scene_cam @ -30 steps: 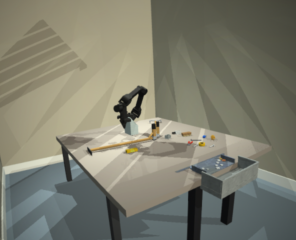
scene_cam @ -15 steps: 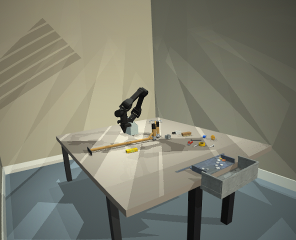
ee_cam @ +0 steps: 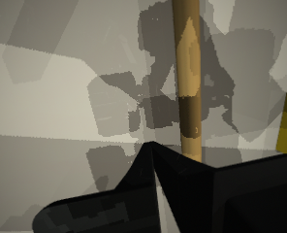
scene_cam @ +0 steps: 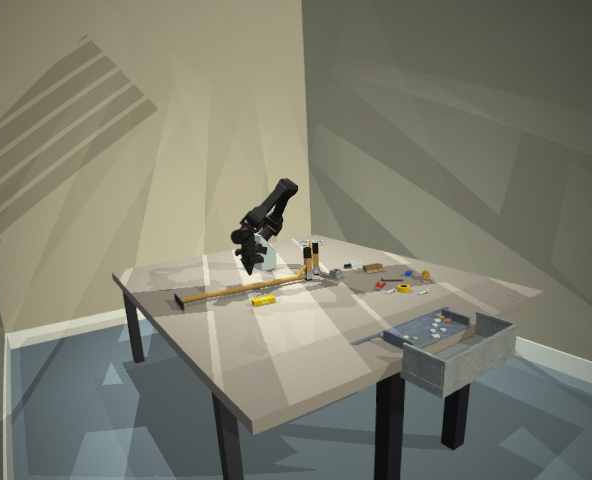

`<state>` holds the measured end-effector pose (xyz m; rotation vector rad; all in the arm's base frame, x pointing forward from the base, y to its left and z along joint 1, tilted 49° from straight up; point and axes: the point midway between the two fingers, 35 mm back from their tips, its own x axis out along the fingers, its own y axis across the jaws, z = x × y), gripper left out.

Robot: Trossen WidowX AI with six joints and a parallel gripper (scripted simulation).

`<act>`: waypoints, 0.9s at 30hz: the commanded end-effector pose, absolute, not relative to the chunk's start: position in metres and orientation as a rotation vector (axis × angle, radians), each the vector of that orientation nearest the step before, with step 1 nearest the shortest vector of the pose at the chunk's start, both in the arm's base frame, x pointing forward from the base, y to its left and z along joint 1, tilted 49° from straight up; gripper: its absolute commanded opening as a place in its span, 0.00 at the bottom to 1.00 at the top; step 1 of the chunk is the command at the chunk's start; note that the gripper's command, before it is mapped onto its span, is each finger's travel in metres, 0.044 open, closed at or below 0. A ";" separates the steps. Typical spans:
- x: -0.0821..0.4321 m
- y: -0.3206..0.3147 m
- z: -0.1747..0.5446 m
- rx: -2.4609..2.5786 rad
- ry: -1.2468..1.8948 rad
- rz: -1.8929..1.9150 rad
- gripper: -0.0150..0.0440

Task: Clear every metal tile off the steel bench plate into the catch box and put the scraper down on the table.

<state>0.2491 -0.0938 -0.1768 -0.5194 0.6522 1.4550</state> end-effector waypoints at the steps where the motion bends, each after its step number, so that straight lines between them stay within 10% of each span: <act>1: 0.247 -0.083 -0.185 -0.511 0.647 1.455 0.25; 27: 0.251 -0.059 -0.205 -0.520 0.631 1.464 0.25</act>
